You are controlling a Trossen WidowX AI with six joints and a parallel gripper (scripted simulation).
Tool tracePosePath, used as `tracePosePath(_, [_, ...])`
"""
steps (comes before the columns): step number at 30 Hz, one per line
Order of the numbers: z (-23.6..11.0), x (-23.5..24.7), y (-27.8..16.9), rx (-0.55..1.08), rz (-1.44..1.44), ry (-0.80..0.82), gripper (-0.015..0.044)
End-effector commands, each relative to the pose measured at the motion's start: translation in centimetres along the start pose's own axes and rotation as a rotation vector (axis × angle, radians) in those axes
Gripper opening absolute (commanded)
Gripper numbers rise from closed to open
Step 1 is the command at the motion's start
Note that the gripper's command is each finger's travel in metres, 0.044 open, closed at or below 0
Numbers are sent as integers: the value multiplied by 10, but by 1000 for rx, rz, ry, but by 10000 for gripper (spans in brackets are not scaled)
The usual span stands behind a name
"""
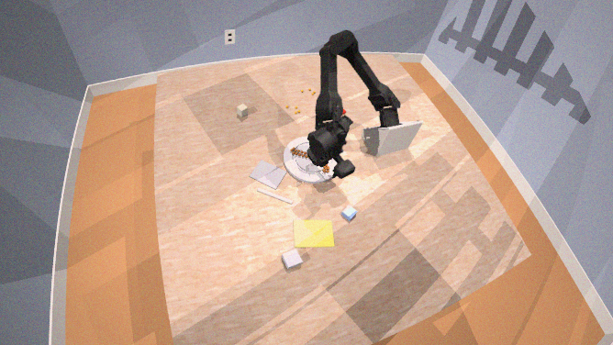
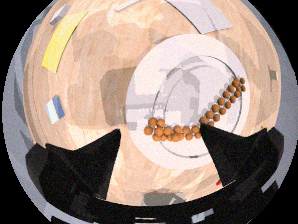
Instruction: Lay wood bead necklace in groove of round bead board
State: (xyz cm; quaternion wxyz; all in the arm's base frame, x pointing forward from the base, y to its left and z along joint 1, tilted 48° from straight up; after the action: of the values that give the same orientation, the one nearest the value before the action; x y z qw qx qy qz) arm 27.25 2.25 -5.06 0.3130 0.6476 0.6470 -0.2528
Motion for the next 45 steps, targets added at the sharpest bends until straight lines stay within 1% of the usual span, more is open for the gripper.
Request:
tracePosePath(1, [1,-1,1,0,2,-2,440])
tracePosePath(20, [1,-1,1,0,2,-2,440])
tracePosePath(21, [0,-1,1,0,13,-1,433])
tracePosePath(23, [-2,-6,9,1,96,-1,420])
tracePosePath(28, [-13,-28,36,4,426,-1,387])
tracePosePath(37, [-32,-79,77,8,1006,-8,327])
tracePosePath(39, [-34,-83,79,9,1048,-9,313])
tracePosePath(45, [-32,-83,79,9,1048,-9,273])
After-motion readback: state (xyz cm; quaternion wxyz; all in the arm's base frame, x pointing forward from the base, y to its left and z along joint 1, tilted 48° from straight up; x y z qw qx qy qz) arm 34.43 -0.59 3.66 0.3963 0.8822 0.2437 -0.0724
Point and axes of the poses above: the point midway between the two fingers, 35 mm back from their tips, its own z axis out along the fingers, its own x axis across the jaws, y = z × x, the point moved 3 cm from there along -z, back along the fingers, and after that the axes turned 15 degrees about z, right-handed, at the moved point
